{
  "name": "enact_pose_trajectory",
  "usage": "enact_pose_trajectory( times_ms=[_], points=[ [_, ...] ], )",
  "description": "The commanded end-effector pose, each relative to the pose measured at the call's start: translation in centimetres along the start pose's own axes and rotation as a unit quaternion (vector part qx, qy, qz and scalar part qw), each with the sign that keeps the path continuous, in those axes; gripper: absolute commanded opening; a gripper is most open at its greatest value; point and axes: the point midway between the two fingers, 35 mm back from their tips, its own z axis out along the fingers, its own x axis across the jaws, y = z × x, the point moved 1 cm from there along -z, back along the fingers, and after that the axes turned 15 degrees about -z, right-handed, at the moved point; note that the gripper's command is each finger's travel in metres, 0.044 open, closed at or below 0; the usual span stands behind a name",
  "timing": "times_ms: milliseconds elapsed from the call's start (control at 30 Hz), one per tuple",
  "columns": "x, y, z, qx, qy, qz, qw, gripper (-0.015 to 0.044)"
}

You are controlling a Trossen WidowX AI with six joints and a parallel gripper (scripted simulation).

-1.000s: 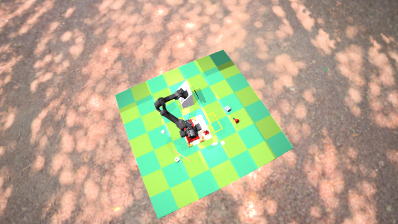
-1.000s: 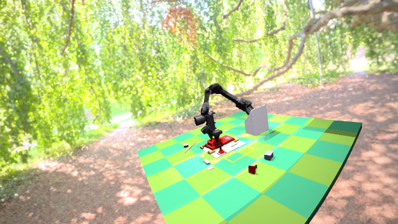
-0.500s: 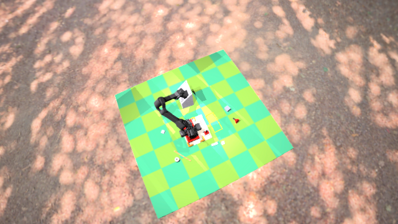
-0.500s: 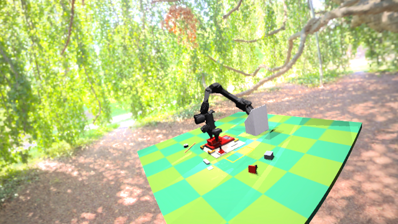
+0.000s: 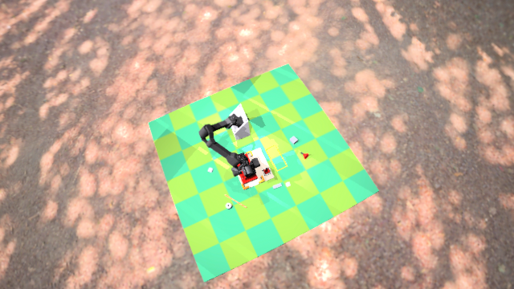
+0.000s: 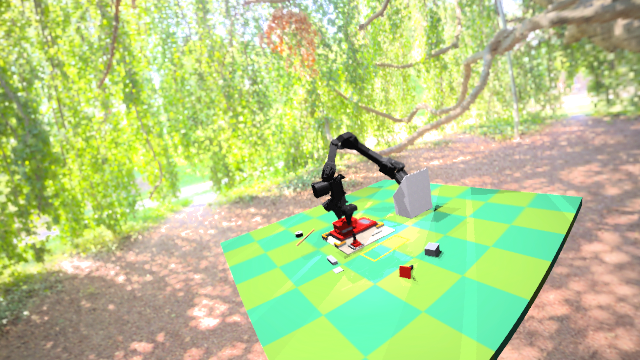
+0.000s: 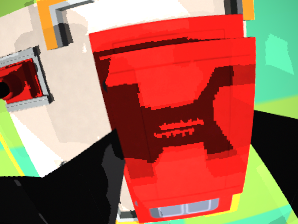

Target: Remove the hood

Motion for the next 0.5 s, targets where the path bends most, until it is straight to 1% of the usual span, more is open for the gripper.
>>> enact_pose_trajectory(
  times_ms=[0,200,467],
  points=[
    [-0.2,0.3,-0.6,-0.005,-0.002,0.003,1.000,0.0000],
    [-0.1,0.3,-1.5,-0.005,-0.002,0.003,1.000,0.0000],
    [-0.1,0.3,-5.1,-0.006,-0.001,0.003,1.000,0.0000]
  ],
)
